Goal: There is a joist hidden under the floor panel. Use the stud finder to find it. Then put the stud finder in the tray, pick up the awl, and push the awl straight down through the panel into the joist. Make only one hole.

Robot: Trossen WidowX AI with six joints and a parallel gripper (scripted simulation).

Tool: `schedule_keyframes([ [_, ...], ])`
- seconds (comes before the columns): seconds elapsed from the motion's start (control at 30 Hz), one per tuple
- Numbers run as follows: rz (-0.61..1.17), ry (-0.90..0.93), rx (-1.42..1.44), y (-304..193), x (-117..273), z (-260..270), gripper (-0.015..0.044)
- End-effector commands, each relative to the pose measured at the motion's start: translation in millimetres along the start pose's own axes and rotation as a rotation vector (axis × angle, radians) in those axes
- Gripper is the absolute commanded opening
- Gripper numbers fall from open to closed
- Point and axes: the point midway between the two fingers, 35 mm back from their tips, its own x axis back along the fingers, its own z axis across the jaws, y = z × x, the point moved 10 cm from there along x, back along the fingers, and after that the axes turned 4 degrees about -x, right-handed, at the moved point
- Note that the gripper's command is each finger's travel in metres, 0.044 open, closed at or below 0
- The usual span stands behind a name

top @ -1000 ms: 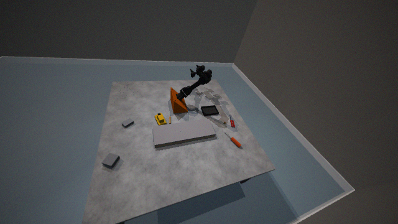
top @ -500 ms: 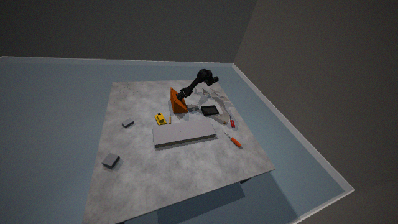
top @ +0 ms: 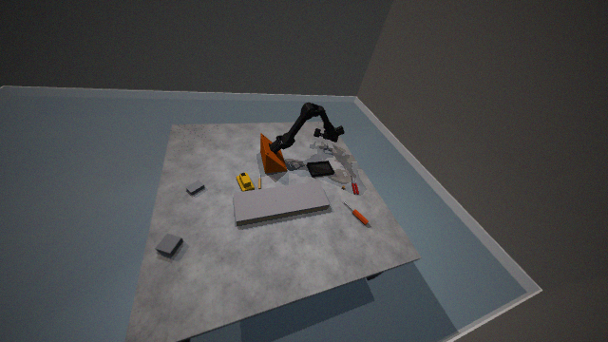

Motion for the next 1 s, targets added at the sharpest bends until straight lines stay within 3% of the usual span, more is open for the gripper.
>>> schedule_keyframes([
  [0.0,0.078,-0.107,-0.084,-14,16,-22,0.0440],
  [0.47,0.403,-0.614,-0.293,-90,126,-67,0.0440],
  [0.77,0.610,-0.918,-0.431,-131,211,-64,0.0440],
  [0.97,0.738,-1.025,-0.518,-159,260,-50,0.0440],
])
